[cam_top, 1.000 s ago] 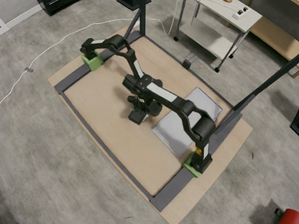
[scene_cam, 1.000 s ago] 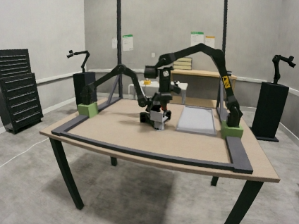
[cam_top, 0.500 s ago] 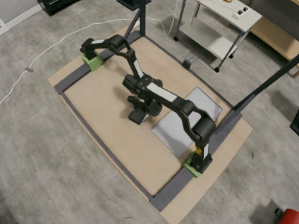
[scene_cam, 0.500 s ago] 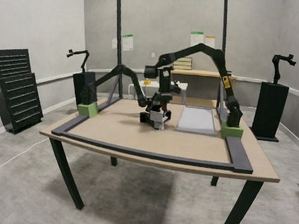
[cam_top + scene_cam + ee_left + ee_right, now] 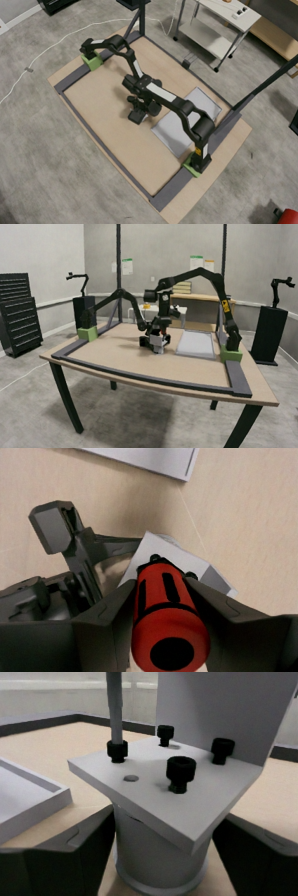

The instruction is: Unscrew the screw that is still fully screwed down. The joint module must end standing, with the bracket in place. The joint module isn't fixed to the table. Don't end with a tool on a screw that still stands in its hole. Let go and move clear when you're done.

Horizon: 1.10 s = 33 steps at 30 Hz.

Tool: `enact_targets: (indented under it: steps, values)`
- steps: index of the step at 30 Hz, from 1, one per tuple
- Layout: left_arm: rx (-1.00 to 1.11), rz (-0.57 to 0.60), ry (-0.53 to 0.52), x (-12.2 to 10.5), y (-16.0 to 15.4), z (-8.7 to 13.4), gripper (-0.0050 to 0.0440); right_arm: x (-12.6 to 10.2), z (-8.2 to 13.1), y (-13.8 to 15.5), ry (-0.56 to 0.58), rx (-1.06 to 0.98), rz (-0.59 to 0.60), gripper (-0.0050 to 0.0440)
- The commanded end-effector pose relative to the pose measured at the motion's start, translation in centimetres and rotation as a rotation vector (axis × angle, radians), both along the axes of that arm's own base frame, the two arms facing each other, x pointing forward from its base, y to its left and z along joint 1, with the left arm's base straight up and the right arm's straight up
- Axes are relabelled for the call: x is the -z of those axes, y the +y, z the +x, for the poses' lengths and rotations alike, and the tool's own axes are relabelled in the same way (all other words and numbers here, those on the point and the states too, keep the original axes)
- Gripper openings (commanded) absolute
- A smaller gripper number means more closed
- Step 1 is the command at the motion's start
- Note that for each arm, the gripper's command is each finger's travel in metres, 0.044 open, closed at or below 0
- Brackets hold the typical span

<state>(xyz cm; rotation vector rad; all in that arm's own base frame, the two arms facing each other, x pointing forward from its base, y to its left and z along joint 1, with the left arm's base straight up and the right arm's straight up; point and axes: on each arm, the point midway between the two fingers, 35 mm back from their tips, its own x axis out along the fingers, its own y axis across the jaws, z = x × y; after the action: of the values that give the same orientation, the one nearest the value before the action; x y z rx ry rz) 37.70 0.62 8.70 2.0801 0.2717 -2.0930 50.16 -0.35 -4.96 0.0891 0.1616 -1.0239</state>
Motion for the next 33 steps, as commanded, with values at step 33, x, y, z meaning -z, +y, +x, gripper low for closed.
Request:
enact_targets:
  steps: [33]
  values:
    - [-0.568,-0.005,-0.017,-0.38,-0.04,0.09,0.013,-1.47,0.68,0.0,-0.037,0.003,0.01,0.0245]
